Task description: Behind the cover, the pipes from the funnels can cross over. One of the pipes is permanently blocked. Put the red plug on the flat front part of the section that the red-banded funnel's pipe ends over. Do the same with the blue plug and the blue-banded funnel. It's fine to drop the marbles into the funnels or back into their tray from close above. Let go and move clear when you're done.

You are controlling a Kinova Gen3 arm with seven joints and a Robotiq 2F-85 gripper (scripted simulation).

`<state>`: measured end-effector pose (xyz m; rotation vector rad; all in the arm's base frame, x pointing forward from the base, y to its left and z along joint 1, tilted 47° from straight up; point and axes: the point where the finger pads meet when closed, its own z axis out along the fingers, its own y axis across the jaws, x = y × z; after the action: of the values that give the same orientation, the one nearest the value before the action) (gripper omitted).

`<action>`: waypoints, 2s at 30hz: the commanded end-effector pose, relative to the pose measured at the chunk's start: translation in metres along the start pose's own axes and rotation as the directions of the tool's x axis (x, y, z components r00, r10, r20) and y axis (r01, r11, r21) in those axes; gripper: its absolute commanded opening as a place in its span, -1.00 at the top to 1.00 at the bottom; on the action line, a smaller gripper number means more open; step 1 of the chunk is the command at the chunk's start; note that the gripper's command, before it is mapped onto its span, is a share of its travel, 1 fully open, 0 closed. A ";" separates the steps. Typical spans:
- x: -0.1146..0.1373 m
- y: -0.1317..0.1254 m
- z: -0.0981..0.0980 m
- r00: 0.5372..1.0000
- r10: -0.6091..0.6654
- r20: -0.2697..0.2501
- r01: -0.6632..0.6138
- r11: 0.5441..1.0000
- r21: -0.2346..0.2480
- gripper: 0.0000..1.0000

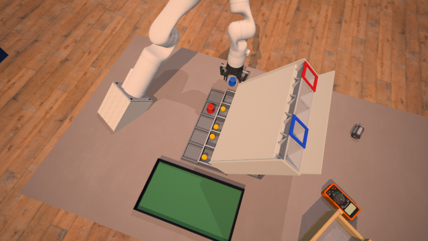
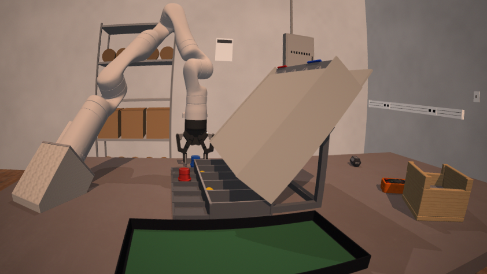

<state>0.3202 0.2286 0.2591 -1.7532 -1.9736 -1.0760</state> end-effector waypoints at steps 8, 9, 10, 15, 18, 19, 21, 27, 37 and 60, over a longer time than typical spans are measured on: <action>0.000 0.000 0.000 1.000 0.000 -0.001 0.000 1.000 0.000 1.00; 0.000 0.000 0.000 1.000 0.000 -0.001 0.000 1.000 0.000 1.00; 0.000 0.000 0.000 1.000 0.000 -0.001 0.000 1.000 0.000 1.00; 0.000 0.000 0.000 1.000 0.000 -0.001 0.000 1.000 0.000 1.00; 0.000 0.000 0.000 1.000 0.000 -0.001 0.000 1.000 0.000 1.00; 0.000 0.000 0.000 1.000 0.000 -0.001 0.000 1.000 0.000 1.00; 0.000 0.000 0.000 1.000 0.000 -0.001 0.000 1.000 0.000 1.00; 0.000 0.000 -0.001 1.000 0.000 0.000 0.000 1.000 -0.002 1.00; 0.000 0.000 -0.001 1.000 0.000 0.000 0.000 1.000 -0.002 1.00; 0.000 -0.001 -0.115 1.000 -0.001 -0.001 0.001 1.000 0.000 1.00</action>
<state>0.2902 0.1507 0.3354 -1.7506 -1.9736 -1.0752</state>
